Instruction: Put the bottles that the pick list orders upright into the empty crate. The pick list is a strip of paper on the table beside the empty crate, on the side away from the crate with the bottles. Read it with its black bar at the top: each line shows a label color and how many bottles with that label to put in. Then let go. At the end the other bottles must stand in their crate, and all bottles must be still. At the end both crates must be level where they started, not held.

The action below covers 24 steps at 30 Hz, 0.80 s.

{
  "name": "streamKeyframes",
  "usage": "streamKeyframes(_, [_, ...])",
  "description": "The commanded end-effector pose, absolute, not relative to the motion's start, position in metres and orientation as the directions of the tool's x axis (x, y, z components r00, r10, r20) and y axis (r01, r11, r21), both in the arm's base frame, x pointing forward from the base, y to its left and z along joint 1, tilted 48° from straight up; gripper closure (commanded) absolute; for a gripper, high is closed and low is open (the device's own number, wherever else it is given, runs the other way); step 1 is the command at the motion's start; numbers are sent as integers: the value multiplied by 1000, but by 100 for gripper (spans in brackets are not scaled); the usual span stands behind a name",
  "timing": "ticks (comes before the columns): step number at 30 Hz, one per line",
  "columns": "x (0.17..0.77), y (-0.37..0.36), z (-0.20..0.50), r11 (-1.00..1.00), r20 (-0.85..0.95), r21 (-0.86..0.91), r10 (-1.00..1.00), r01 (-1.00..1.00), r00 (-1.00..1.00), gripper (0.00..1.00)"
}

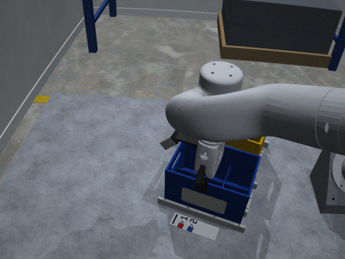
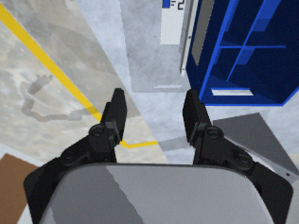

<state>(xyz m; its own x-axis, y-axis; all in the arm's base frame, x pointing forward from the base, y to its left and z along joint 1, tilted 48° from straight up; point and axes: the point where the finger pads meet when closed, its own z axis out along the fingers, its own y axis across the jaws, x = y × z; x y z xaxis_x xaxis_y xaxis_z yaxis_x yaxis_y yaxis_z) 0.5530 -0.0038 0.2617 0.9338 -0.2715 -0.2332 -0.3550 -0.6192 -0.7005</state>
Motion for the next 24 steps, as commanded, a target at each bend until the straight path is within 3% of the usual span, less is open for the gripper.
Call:
streamKeyframes(1, [566, -7, 253, -619, -232, -701, -271, -354, 934, 35])
streamKeyframes(24, [644, -27, 187, -619, -232, -701, -271, -354, 934, 35])
